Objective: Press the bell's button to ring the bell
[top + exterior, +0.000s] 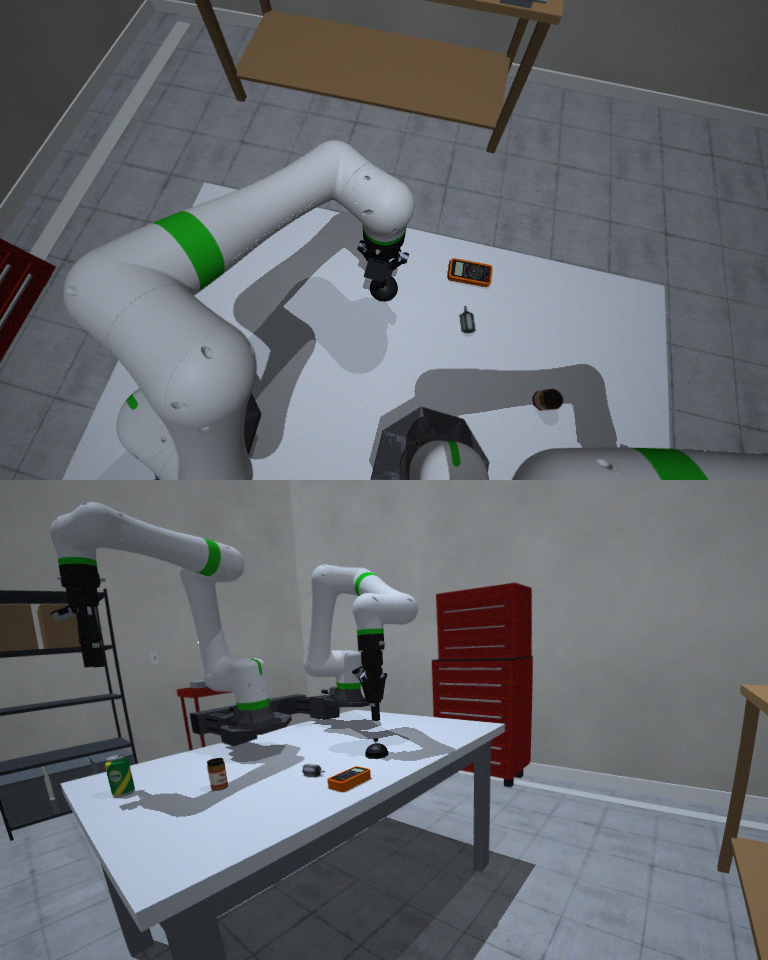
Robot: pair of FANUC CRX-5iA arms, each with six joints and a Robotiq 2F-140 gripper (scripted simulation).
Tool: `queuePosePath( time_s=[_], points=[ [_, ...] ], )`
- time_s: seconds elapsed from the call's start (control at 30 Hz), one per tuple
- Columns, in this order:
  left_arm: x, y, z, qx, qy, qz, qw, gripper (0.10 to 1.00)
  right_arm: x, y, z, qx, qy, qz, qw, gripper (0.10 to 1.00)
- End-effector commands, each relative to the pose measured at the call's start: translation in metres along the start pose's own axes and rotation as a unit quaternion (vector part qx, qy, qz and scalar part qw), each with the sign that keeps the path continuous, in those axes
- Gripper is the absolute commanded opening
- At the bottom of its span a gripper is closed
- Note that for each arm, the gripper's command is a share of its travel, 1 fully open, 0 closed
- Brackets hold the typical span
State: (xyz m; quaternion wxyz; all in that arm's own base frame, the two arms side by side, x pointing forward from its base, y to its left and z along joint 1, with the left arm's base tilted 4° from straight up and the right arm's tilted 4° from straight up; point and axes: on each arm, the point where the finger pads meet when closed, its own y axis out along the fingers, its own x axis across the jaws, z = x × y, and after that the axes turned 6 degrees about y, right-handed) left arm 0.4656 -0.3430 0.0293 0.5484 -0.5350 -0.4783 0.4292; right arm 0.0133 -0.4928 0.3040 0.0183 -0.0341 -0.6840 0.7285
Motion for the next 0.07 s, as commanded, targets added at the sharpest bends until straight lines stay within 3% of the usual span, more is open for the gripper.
queuePosePath(
  time_s=[0.0,0.03],
  points=[
    [-0.0004,-0.0012,-0.0006,-0.001,0.0,0.001,1.0,0.099,0.0001,-0.0008,0.0003,0.001,0.0,0.0,1.0,1.0],
    [-0.0004,-0.0012,-0.0006,-0.001,0.0,0.001,1.0,0.099,0.0001,-0.0008,0.0003,0.001,0.0,0.0,1.0,1.0]
  ],
)
